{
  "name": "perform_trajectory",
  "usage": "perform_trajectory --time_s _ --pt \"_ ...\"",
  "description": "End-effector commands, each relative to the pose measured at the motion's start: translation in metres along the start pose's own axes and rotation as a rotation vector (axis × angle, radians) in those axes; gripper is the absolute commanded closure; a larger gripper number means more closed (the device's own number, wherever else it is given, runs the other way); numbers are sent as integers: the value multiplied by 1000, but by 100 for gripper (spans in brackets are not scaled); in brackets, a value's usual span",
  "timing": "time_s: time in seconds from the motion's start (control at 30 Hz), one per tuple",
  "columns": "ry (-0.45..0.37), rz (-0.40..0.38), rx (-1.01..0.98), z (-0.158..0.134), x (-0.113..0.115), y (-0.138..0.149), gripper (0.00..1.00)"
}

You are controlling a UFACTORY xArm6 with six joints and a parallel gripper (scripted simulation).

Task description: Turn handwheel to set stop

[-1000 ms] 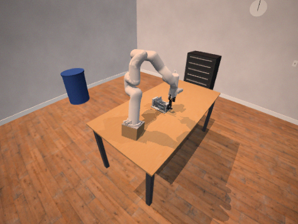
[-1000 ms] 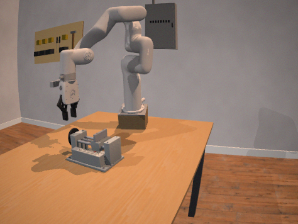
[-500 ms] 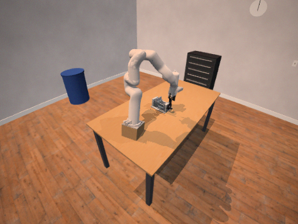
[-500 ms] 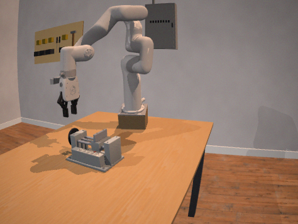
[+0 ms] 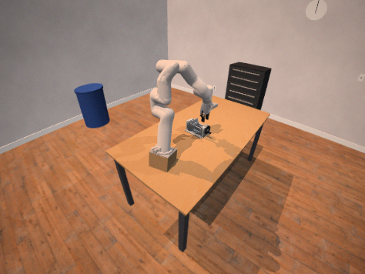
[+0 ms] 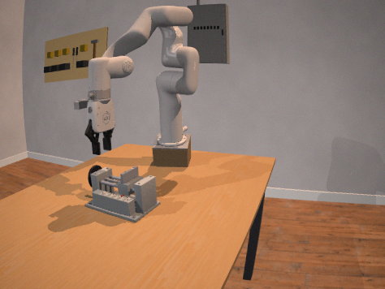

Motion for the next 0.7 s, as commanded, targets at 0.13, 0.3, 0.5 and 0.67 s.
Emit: perform_trajectory --time_s 0.13,0.3,0.5,0.67 --pt "10 2 -4 -86 0 -19 43" --pt "10 2 -4 -123 0 -25 43" --pt "10 2 -4 -147 -1 -29 43" --pt "10 2 -4 -158 -1 -31 43"
Point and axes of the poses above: the point where the finger pads meet when closed, its own x axis back along the fingers, its own y axis across the jaws, z = x × y, the point moved 7 cm from there along x, back along the fingers, and after that the axes turned 5 degrees about -x, right-handed, at the moved point
